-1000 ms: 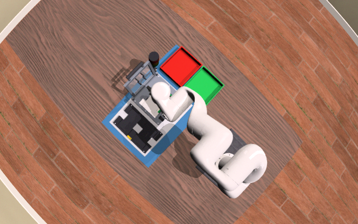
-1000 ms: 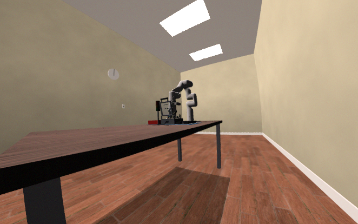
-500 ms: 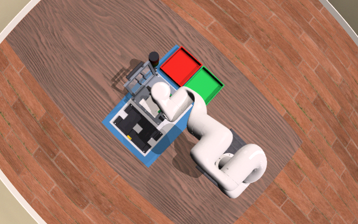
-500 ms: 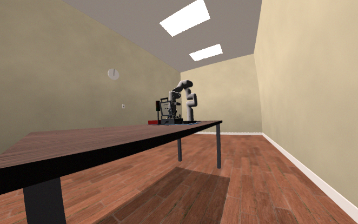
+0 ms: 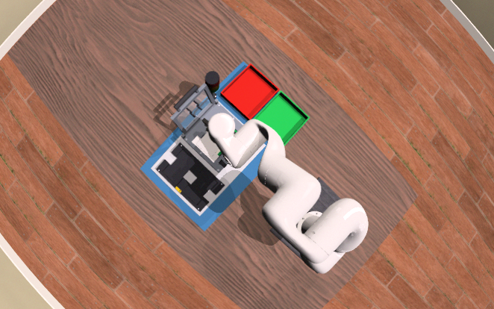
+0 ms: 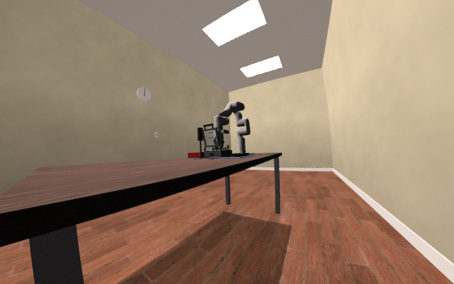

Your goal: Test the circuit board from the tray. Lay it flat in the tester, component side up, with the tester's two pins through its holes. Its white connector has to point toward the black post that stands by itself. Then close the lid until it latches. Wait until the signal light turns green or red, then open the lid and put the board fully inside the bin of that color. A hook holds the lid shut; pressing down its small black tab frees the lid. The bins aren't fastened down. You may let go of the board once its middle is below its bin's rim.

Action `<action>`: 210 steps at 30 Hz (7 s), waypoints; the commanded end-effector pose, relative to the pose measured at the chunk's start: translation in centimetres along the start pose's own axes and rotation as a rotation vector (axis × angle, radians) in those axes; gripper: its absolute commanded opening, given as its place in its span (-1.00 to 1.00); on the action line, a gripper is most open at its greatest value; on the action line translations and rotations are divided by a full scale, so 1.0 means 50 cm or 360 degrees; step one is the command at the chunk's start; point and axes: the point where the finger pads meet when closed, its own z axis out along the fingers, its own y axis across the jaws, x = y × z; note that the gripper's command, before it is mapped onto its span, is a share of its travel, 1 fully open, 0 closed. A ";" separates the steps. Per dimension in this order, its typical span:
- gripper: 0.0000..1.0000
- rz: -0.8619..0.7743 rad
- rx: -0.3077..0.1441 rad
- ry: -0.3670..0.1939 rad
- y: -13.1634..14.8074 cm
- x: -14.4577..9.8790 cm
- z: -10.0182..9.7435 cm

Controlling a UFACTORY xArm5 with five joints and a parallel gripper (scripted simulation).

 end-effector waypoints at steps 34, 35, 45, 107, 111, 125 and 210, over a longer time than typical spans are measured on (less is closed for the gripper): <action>0.58 0.0000 -0.0006 0.0000 0.004 0.000 -0.001; 0.58 0.0000 -0.0006 0.0000 0.004 0.000 -0.001; 0.58 0.0000 -0.0006 0.0000 0.004 0.000 -0.001; 0.58 0.0000 -0.0006 0.0000 0.006 0.000 0.001; 0.58 0.0000 -0.0006 0.0000 0.006 0.000 0.001; 0.58 0.0000 -0.0006 0.0000 0.006 0.000 0.008; 1.00 0.0000 -0.0006 0.0000 0.004 -0.003 -0.442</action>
